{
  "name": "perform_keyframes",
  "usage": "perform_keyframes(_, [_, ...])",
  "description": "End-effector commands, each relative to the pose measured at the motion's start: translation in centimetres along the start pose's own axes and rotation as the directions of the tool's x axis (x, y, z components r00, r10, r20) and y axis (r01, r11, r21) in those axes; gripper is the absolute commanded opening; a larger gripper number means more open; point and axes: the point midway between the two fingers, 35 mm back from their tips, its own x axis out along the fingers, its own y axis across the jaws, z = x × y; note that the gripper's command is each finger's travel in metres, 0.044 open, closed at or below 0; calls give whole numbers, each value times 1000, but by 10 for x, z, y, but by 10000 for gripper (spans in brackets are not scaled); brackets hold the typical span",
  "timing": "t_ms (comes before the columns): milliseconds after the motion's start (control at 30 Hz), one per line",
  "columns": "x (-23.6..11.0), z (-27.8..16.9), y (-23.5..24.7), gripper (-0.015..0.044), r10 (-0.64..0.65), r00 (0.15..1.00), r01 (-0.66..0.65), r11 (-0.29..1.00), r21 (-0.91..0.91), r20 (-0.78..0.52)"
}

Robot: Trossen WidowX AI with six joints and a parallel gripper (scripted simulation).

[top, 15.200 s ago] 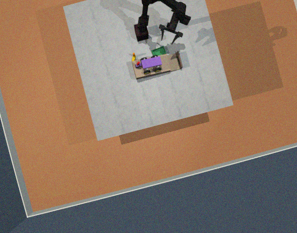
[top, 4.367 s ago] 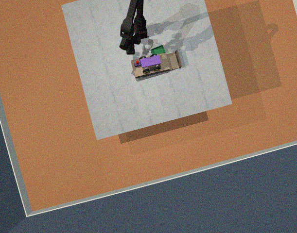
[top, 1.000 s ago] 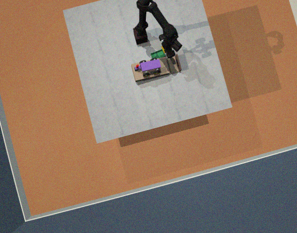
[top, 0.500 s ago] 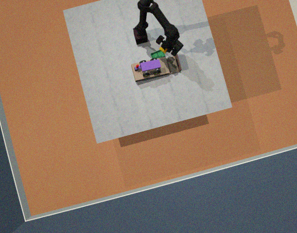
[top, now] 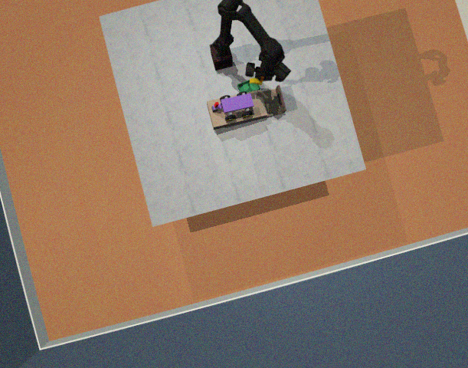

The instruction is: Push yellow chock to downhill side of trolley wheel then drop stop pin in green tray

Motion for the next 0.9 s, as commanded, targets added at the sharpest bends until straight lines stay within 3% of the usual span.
perform_keyframes(0, [0,0,0,0,12,1000,-13,988,-154,-8])
perform_keyframes(233, [0,0,-1,0,26,1000,-30,930,-367,-17])
perform_keyframes(867, [5,-25,-14,0,25,999,-30,928,-372,-20])
